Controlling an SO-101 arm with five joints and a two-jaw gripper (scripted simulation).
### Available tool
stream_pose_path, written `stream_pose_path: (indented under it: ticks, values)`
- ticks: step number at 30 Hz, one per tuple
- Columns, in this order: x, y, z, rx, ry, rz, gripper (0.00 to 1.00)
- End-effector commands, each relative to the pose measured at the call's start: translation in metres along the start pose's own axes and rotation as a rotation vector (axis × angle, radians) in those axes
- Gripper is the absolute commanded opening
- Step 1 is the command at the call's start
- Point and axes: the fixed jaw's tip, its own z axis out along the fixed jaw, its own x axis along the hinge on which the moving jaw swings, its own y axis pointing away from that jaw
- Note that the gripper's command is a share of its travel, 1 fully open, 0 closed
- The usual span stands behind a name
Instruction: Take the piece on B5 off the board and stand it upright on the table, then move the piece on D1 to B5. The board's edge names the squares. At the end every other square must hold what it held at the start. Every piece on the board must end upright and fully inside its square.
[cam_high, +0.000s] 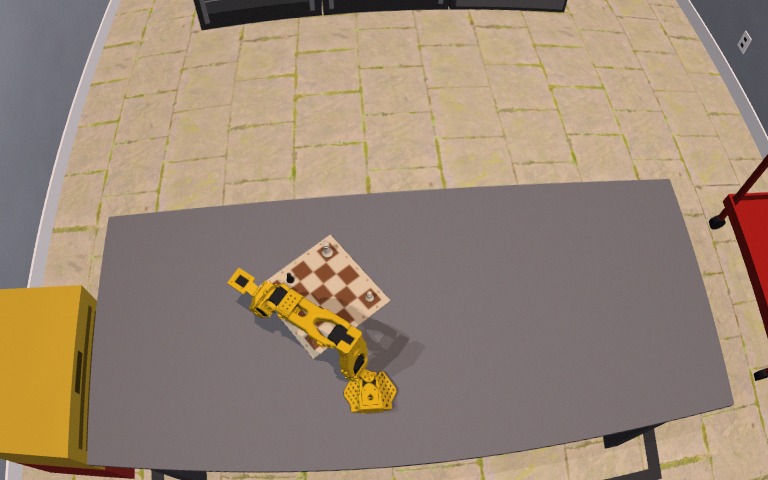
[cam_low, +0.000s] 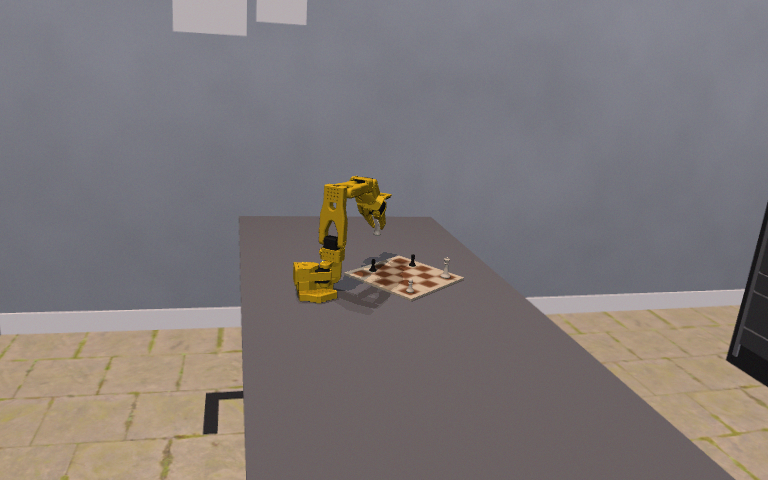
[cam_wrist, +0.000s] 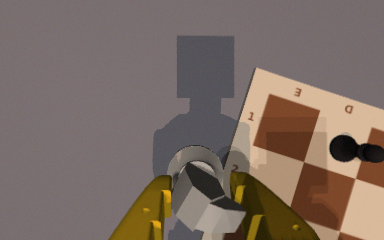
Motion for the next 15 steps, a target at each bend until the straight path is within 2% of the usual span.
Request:
stream_pose_path:
  ticks: [1,15]
  values:
    - [0.0049,0.0054,0.0067,-0.011,0.017,-0.016,0.0]
    - [0.0109,0.0058,0.0107,-0.012,0.017,-0.018,0.0]
